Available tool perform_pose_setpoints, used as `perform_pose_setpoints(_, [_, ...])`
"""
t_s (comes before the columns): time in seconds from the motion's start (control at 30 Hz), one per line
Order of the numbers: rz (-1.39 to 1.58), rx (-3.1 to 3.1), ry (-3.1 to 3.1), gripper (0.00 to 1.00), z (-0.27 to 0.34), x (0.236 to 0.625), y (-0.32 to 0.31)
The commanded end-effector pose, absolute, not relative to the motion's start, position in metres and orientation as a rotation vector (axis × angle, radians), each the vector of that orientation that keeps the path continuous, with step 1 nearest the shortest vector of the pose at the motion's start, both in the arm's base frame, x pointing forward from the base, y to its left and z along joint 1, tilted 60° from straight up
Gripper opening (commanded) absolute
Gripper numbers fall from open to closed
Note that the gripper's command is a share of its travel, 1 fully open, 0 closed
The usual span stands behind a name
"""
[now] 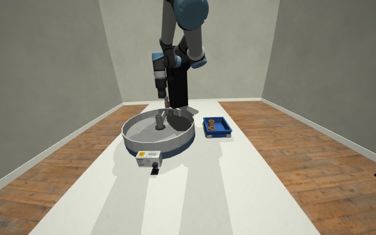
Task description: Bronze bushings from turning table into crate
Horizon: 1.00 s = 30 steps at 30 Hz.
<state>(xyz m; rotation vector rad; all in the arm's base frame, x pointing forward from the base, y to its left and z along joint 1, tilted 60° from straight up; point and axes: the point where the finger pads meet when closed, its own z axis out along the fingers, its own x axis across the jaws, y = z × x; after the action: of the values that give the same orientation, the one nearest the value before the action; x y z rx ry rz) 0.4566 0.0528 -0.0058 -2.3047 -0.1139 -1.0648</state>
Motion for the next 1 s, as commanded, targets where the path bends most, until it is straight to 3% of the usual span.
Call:
perform_pose_setpoints(0.0, [-1.057, -2.303, -0.122, 0.0, -0.003, 0.454, 0.049])
perform_pose_setpoints(0.73, [-1.06, -2.304, -0.12, 0.0, 0.01, 0.436, 0.035])
perform_pose_setpoints(0.97, [-1.064, -2.305, -0.117, 0.0, 0.053, 0.435, 0.076])
